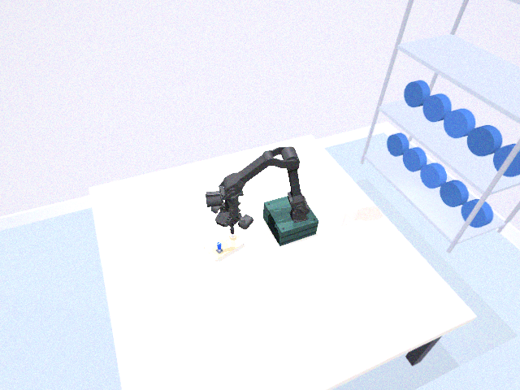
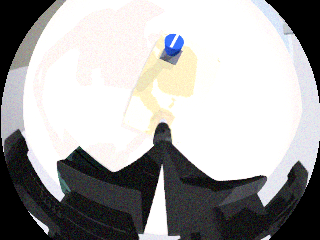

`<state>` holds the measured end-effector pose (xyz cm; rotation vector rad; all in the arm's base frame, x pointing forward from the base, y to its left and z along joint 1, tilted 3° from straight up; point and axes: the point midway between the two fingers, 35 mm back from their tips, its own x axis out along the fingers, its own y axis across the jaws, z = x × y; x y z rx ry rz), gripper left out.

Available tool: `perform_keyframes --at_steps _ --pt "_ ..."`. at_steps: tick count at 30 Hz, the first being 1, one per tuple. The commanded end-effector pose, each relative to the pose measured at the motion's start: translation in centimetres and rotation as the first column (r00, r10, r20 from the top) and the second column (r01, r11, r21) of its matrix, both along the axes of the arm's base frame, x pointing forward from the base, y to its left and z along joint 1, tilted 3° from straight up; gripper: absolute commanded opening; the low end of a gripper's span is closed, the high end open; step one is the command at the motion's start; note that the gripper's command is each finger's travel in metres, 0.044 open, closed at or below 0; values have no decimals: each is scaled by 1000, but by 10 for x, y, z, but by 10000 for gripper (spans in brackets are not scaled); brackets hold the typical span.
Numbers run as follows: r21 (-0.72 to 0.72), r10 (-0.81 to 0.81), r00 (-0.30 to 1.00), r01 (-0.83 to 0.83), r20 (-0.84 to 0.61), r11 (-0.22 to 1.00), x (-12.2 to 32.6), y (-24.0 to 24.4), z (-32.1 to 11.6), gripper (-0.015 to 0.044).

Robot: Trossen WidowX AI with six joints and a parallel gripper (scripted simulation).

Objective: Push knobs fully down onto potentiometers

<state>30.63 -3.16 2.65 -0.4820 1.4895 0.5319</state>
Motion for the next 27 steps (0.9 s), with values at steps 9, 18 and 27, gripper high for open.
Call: perform_keyframes --at_steps 9,18,27 --pt "4 3 1000 -3 -6 1000 -1 1 -3 0" --pt "4 3 1000 -3 -6 1000 -1 1 -5 0" --pt "4 3 1000 -3 -6 1000 -1 1 -8 0"
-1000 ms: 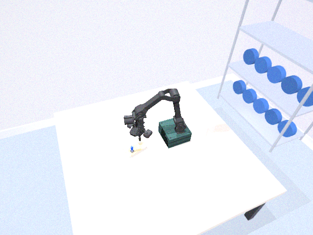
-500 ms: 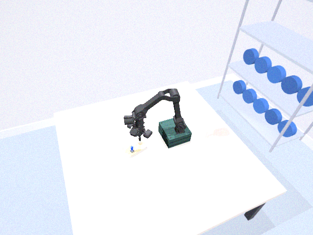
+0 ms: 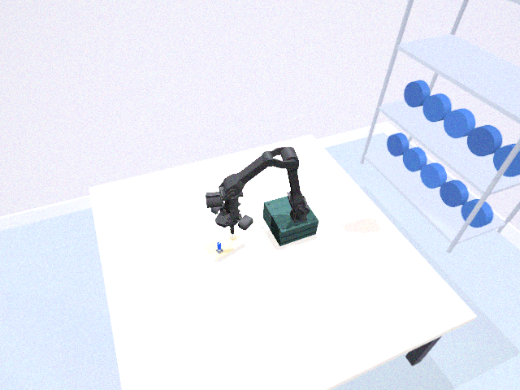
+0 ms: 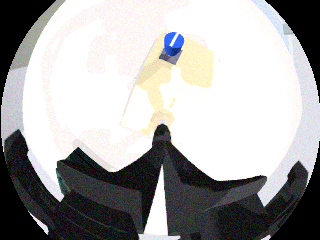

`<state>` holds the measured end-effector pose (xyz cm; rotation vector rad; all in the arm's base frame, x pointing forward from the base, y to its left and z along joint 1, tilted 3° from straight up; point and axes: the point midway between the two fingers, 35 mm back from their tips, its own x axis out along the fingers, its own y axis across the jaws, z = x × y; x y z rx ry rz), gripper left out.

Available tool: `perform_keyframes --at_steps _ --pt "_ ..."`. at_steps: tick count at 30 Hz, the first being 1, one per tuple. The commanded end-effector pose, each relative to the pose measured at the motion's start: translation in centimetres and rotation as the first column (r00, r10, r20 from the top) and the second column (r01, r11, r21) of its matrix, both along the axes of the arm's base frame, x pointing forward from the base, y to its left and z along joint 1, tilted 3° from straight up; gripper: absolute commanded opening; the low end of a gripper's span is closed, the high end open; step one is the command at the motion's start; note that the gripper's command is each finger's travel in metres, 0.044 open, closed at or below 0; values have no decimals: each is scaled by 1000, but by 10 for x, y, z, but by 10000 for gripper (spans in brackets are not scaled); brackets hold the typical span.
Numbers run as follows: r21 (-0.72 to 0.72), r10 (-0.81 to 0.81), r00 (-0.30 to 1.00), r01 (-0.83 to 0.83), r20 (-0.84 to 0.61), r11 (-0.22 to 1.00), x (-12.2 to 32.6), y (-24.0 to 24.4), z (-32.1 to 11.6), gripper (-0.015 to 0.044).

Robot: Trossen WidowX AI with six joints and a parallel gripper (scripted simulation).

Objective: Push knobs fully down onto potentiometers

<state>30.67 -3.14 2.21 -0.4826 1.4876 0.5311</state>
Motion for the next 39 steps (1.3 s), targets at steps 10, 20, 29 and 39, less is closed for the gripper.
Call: perform_keyframes --at_steps 10,20,29,39 --pt "5 4 1000 -4 -8 1000 -1 1 -4 0" --pt "5 4 1000 -4 -8 1000 -1 1 -2 0" --pt "5 4 1000 -4 -8 1000 -2 1 -6 0" --pt "5 4 1000 -4 -8 1000 -2 1 -8 0"
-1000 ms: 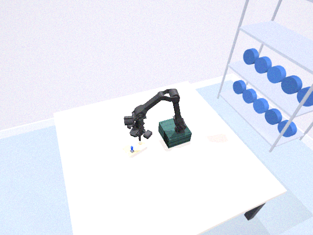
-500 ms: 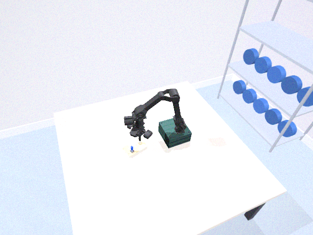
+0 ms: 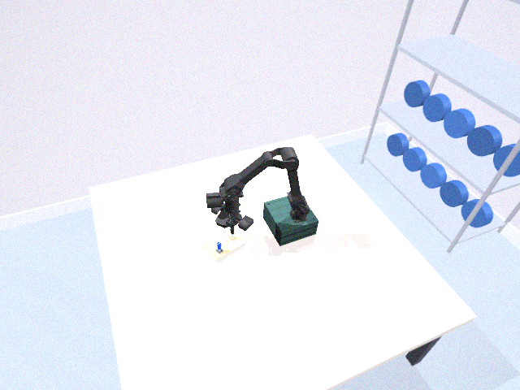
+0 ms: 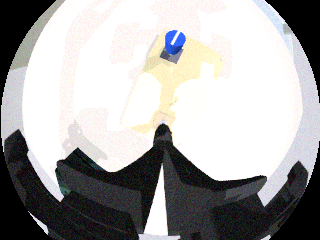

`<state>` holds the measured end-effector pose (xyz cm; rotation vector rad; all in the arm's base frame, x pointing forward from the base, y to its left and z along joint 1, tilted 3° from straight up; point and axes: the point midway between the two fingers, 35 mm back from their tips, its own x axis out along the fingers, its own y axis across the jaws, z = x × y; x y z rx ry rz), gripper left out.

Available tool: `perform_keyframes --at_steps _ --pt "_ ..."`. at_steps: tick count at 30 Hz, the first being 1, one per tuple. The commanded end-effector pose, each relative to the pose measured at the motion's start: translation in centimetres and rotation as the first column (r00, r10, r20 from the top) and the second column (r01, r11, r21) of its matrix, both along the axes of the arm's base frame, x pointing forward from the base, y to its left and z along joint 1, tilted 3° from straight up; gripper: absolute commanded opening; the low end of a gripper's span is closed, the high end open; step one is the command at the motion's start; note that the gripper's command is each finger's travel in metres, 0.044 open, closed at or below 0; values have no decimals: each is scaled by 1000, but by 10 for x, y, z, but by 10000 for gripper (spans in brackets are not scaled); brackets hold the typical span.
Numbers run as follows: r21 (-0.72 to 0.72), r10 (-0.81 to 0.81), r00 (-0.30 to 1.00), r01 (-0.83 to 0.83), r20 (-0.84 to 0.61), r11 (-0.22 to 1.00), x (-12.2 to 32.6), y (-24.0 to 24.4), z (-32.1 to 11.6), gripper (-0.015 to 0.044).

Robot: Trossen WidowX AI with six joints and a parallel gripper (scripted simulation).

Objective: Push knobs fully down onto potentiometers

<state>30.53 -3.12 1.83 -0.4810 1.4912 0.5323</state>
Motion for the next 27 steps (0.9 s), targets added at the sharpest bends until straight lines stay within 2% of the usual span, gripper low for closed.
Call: perform_keyframes --at_steps 1,27 --pt "4 4 1000 -4 -4 1000 0 1 -5 0" --pt "4 4 1000 -4 -4 1000 0 1 -17 0"
